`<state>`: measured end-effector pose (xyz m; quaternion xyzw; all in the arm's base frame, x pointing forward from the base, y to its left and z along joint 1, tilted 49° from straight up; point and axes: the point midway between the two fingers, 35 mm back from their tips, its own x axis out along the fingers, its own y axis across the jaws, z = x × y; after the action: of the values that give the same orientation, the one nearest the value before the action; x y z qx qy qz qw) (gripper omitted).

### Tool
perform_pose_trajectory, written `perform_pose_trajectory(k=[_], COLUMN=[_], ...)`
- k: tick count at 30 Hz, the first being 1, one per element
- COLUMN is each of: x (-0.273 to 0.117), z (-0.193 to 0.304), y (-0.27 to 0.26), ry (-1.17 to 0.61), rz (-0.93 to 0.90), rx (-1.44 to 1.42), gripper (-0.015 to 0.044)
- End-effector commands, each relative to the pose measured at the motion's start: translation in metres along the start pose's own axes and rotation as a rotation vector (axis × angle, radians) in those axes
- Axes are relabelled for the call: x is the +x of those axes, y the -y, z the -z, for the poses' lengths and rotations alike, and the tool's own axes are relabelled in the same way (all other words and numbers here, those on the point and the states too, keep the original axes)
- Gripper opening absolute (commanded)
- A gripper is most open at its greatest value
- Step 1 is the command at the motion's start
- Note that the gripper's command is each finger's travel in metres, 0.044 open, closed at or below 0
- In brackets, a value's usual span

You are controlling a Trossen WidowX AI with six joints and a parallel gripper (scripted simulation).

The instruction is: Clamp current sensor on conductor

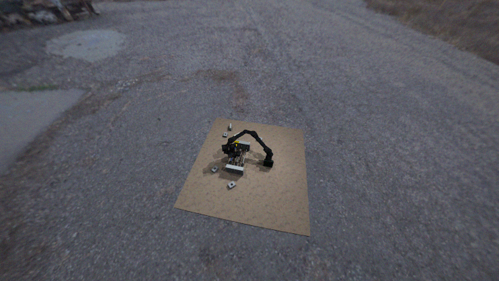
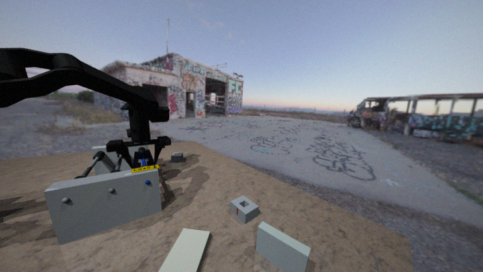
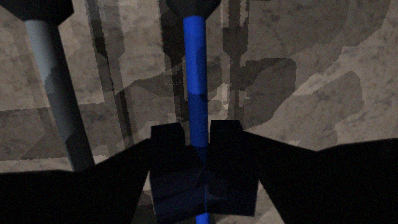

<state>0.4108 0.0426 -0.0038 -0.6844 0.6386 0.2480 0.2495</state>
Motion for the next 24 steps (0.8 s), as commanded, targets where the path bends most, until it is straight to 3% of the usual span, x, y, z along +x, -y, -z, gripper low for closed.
perform_pose_trajectory(k=[1, 8, 24], x=[0.000, -0.001, -0.016], z=[0.000, 0.000, -0.001], y=[0.000, 0.000, 0.000], ry=[-0.001, 0.001, -0.003], rz=[0.000, 0.019, 0.243], rx=[0.002, -0.001, -0.003], gripper=[0.0000, 0.0000, 0.0000])
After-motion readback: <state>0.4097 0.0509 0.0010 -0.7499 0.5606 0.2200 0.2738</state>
